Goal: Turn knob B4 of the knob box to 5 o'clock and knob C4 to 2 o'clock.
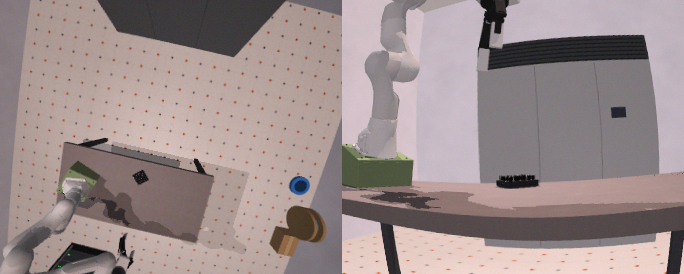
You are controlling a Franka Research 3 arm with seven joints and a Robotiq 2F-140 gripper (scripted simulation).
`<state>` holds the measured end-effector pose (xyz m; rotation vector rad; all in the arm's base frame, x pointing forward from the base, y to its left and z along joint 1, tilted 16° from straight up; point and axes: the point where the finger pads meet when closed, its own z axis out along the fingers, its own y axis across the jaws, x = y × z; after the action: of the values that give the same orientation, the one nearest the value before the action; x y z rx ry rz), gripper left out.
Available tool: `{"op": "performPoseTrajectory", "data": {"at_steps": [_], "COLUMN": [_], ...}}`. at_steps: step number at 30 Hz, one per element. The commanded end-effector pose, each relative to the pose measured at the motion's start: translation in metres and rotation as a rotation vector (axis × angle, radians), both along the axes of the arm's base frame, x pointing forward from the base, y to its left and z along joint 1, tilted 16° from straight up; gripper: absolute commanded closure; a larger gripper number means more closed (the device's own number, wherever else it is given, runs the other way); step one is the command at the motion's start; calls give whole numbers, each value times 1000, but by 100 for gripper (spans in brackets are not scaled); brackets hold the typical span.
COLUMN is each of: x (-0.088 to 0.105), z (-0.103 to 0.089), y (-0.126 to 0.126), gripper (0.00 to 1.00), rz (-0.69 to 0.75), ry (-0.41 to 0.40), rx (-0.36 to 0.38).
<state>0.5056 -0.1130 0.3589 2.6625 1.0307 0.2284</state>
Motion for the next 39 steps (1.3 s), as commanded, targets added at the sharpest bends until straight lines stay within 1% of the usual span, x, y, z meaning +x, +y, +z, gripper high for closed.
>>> {"op": "performPoseTrajectory", "data": {"at_steps": [1,18,19,20,21,23,28,32,34,35,39], "x": [0,1,4,10,13,17,25,25,25,22,14], "z": [0,-1,-7,-22,-30,-42,-81,-113,-113,-131,-159], "y": [0,1,8,26,34,48,95,132,132,155,189], "gripper": [0,0,0,0,0,0,0,0,0,0,0], "rz": [0,1,5,16,22,32,67,98,98,118,149], "ry": [0,0,0,-1,-1,-2,-6,-9,-9,-10,-11], "rx": [0,-1,-5,-14,-18,-24,-36,-37,-37,-35,-26]}}
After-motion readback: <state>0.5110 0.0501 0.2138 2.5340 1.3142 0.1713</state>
